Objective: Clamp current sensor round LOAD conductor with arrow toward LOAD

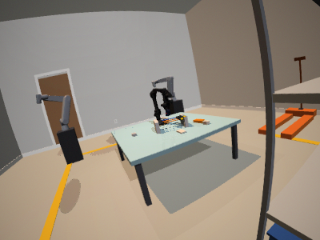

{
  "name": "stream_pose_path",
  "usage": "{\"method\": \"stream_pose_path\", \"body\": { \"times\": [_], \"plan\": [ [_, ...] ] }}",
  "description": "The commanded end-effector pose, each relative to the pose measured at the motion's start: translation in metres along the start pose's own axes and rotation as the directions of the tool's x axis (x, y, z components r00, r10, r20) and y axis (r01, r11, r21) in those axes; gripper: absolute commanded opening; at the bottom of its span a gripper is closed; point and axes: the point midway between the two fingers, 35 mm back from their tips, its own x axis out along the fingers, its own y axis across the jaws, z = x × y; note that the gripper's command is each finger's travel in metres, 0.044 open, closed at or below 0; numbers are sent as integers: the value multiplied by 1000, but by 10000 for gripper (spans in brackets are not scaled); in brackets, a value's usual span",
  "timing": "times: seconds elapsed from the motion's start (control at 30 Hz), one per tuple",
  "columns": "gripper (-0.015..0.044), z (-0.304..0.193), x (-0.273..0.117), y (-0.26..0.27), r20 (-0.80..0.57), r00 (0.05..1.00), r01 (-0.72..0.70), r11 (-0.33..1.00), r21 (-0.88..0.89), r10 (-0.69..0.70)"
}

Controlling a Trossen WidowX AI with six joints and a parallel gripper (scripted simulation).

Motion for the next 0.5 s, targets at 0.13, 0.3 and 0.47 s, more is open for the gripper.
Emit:
{"method": "stream_pose_path", "body": {
  "times": [0.13, 0.3, 0.47],
  "plan": [
    [0, 13, 0, -12, -4, 1000, -6, 960, 279, 8],
    [0, 21, -1, -22, -4, 1000, -4, 891, 454, 7],
    [0, 28, -1, -31, -3, 1000, -3, 789, 614, 6]
  ]
}}
